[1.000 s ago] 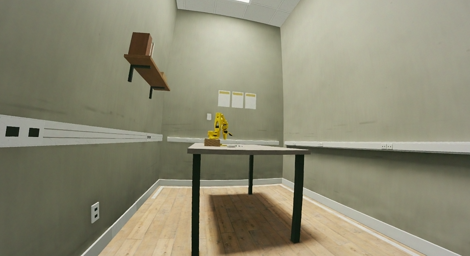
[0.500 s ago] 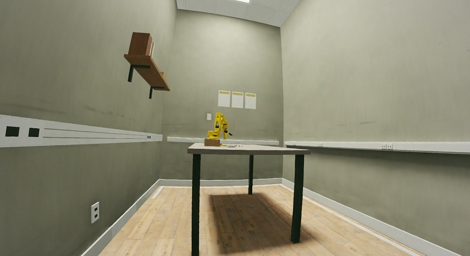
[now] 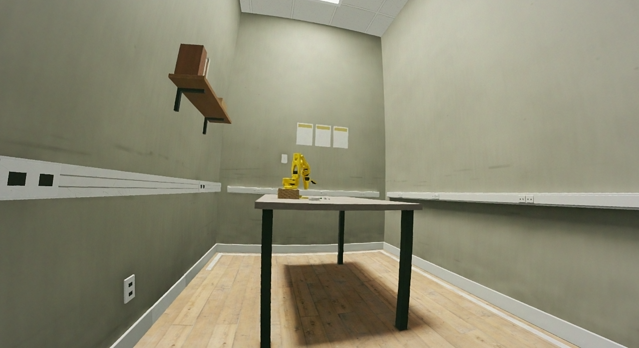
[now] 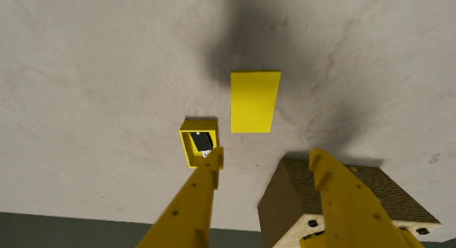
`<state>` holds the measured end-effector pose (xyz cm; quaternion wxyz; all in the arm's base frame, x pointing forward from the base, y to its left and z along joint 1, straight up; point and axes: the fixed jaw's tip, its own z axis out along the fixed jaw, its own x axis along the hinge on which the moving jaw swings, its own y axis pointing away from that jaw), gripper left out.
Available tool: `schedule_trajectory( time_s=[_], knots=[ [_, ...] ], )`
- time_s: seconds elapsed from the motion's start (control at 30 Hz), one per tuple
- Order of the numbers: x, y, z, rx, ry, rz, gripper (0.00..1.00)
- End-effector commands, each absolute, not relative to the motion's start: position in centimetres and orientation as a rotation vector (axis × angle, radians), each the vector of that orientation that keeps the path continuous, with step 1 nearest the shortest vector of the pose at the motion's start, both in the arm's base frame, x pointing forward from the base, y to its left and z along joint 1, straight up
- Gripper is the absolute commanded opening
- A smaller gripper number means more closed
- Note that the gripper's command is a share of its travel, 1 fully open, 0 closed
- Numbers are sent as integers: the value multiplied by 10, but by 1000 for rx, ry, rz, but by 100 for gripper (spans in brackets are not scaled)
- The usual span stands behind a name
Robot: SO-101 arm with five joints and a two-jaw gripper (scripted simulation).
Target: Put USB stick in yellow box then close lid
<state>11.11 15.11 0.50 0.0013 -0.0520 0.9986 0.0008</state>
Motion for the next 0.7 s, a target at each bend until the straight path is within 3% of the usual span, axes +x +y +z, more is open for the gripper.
schedule_trajectory(
  time_s=[0.0, 0.67],
  knots=[
    [113, 151, 7, -168, 3132, 9, 30],
    [112, 150, 5, -168, 3132, 9, 30]
  ],
)
